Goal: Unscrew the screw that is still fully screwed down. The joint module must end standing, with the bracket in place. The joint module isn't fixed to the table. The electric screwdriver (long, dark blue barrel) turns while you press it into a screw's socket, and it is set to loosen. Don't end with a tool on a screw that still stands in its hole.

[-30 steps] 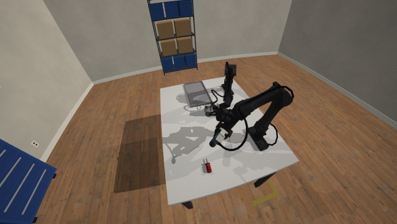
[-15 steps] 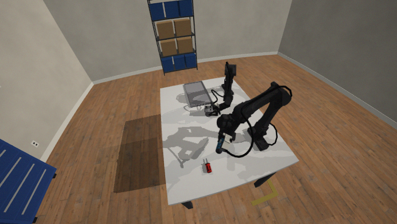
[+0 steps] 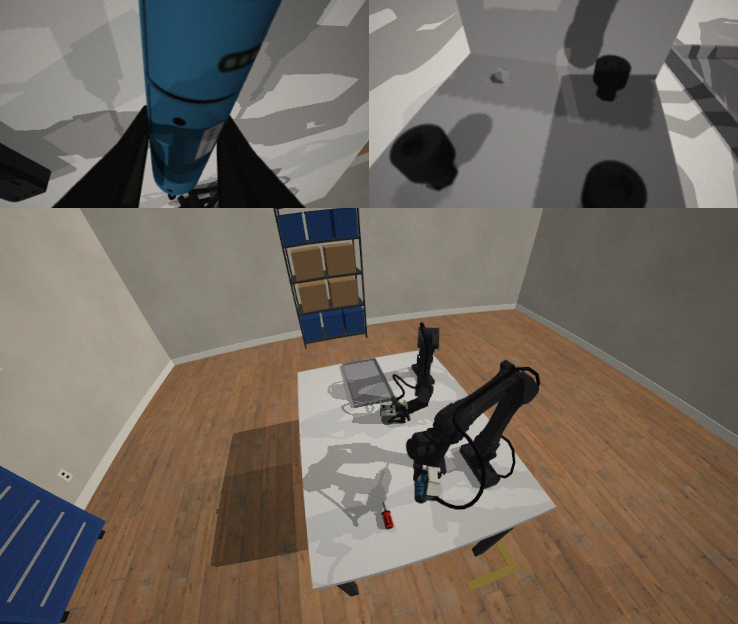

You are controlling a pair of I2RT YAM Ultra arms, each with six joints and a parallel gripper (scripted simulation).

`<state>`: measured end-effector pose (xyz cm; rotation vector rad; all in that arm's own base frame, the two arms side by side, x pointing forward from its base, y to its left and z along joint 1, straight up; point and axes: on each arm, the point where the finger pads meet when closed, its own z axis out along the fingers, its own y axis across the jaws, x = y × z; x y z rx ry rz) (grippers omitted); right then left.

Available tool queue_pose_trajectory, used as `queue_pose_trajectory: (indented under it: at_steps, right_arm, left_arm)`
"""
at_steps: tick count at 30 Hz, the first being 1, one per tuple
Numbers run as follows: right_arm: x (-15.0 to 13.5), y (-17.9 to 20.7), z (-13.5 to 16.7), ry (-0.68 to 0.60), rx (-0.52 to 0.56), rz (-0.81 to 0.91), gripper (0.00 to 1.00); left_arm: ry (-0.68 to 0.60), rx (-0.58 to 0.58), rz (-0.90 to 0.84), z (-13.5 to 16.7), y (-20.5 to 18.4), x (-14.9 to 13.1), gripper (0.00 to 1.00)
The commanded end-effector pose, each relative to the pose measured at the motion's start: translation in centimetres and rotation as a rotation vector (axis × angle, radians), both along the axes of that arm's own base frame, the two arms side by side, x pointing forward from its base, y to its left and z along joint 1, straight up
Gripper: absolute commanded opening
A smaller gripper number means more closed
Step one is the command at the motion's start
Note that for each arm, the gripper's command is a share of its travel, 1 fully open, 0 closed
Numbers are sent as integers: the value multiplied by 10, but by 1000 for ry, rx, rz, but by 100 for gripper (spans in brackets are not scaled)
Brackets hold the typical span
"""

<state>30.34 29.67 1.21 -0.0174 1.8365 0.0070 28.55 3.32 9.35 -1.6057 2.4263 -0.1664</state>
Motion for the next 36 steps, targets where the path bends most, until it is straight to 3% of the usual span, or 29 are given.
queue_pose_trajectory:
  at_steps: [1,13,18,30,36]
  right_arm:
    - [1,1,4,-8,11,-5,59]
    - [1,1,4,-8,11,-5,59]
    - [1,1,4,-8,11,-5,59]
    - [1,1,4,-8,11,-5,59]
    - [1,1,4,-8,11,-5,59]
  left_arm:
    - [-66,0,29,23,3,11,42]
    - [106,-48,260,8,31,-18,42]
    - [70,-44,259,18,31,-17,42]
    - [241,-92,492,8,53,-49,42]
    - [205,-86,473,17,49,-47,42]
